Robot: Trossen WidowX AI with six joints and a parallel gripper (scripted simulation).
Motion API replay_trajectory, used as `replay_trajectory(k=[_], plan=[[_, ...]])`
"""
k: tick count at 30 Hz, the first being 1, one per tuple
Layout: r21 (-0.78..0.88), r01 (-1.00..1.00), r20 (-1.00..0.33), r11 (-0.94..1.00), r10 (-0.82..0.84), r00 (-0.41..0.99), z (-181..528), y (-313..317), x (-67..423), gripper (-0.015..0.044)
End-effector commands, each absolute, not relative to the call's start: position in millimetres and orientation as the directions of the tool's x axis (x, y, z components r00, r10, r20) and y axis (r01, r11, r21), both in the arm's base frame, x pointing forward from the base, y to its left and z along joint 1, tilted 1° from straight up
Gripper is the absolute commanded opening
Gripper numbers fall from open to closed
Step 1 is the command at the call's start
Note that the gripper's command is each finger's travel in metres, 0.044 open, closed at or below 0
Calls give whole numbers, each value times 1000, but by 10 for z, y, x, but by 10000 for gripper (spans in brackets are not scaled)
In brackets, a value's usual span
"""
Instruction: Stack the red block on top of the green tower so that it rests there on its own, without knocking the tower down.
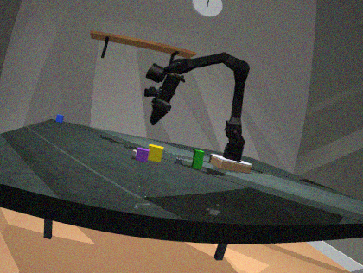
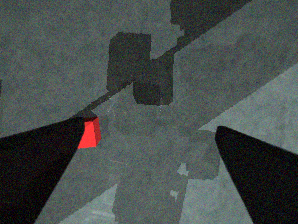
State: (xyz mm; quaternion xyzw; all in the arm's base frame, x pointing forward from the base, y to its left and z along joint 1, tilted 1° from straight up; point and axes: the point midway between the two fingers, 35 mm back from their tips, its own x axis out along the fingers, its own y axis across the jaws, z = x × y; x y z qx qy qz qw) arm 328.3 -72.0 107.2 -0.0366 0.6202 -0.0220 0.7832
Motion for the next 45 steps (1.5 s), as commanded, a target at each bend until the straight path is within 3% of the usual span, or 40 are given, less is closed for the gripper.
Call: replay_trajectory(k=[1, 7, 45], plan=[[-42, -95, -993, 995, -31, 114, 962, -355, 3196, 440], [-12, -163, -1000, 986, -11, 7, 884, -59, 3060, 440], [-12, -163, -1000, 986, -11, 7, 134, -56, 3039, 440]])
